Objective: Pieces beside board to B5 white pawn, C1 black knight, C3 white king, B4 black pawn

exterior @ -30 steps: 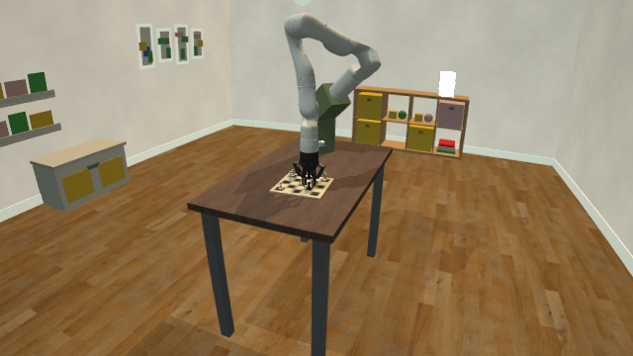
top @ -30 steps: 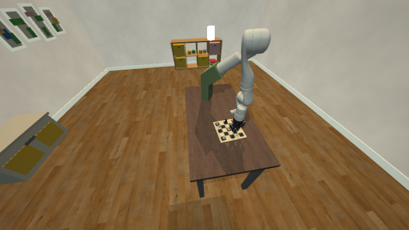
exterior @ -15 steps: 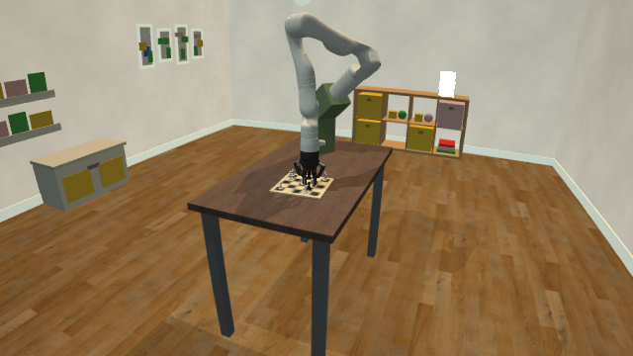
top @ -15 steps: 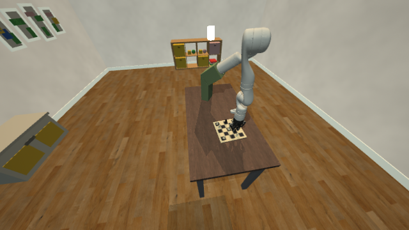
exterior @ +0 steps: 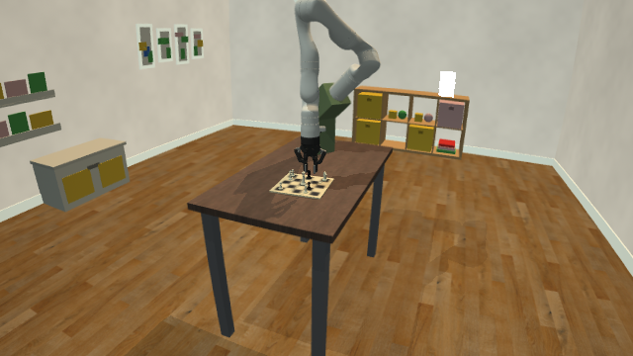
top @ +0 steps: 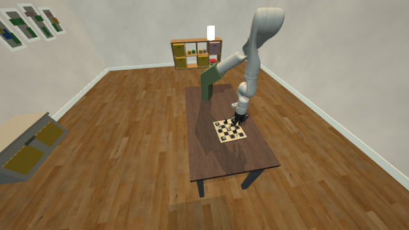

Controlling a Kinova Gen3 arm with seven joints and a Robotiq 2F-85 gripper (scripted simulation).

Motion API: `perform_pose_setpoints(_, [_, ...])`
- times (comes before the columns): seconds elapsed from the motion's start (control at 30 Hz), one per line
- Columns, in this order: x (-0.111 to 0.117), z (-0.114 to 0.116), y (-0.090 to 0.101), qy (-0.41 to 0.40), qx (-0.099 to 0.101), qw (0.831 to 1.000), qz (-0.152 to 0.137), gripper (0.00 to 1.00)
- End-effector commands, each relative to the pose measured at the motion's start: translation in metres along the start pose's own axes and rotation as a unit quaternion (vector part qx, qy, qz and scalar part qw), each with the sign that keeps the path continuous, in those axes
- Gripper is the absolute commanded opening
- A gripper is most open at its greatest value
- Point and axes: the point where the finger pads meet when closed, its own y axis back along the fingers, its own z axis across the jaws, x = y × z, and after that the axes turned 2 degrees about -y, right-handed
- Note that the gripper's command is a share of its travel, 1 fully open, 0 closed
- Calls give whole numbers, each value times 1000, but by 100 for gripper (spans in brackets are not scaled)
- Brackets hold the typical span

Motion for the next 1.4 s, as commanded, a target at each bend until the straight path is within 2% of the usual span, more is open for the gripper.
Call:
perform_pose_setpoints(0.0, [-4,-4,20,-6,7,1000,-4,34])
perform_pose_setpoints(0.13, [-5,-1,27,-4,5,1000,-4,34])
perform_pose_setpoints(0.27, [-8,-5,29,-4,11,1000,-8,34])
perform_pose_setpoints(0.3, [-8,-5,29,-4,10,1000,-8,100])
perform_pose_setpoints(1.07, [-6,-5,28,-6,9,1000,-7,100])
perform_pose_setpoints(1.23, [-5,-1,36,-4,5,1000,-5,100])
perform_pose_setpoints(1.37, [-4,-1,51,-4,5,1000,-4,100])
